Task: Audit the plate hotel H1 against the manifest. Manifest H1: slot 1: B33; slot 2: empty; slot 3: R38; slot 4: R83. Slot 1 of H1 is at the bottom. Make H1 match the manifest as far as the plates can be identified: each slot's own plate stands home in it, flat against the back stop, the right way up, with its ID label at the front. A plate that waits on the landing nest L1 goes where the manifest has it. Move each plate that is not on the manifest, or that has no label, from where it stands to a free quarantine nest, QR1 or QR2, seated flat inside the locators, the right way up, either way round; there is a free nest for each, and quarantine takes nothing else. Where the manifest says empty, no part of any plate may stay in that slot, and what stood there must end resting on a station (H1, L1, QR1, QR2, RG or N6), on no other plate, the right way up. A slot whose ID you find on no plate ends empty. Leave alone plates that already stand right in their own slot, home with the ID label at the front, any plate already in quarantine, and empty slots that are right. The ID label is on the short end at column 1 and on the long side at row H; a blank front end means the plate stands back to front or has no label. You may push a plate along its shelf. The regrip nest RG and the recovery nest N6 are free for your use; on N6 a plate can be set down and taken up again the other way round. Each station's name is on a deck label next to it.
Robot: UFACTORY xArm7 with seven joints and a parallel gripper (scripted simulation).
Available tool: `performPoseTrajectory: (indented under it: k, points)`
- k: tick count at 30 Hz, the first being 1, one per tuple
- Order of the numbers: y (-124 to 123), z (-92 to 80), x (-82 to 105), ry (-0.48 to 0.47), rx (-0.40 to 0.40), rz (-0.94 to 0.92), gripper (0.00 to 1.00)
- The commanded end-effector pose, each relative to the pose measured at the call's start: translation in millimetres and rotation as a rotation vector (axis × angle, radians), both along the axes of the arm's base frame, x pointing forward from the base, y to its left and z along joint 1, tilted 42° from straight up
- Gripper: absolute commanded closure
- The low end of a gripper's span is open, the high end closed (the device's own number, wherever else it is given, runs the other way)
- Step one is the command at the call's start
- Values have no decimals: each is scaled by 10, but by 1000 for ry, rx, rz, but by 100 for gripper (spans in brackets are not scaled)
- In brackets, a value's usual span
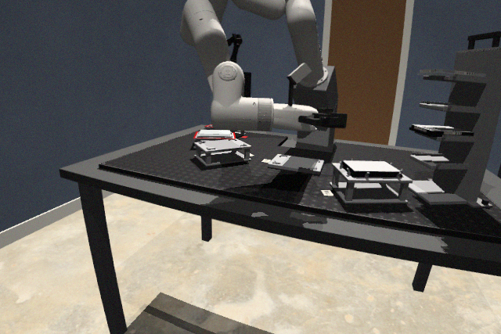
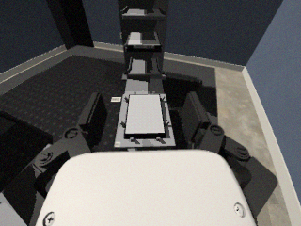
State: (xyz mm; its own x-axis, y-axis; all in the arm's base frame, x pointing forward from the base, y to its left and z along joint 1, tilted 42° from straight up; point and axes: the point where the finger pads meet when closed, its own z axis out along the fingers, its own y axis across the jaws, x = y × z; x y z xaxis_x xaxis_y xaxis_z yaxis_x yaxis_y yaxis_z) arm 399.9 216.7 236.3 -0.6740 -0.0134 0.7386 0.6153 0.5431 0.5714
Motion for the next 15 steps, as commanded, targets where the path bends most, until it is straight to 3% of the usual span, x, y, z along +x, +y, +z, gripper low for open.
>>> performPoseTrajectory:
  k: [1, 6, 15]
  points:
    - [2, 23, -15, -2, 0, 0, 0]
    - [2, 22, -14, -2, 0, 0, 0]
    - [2, 22, -14, -83, -92, -86, 0]
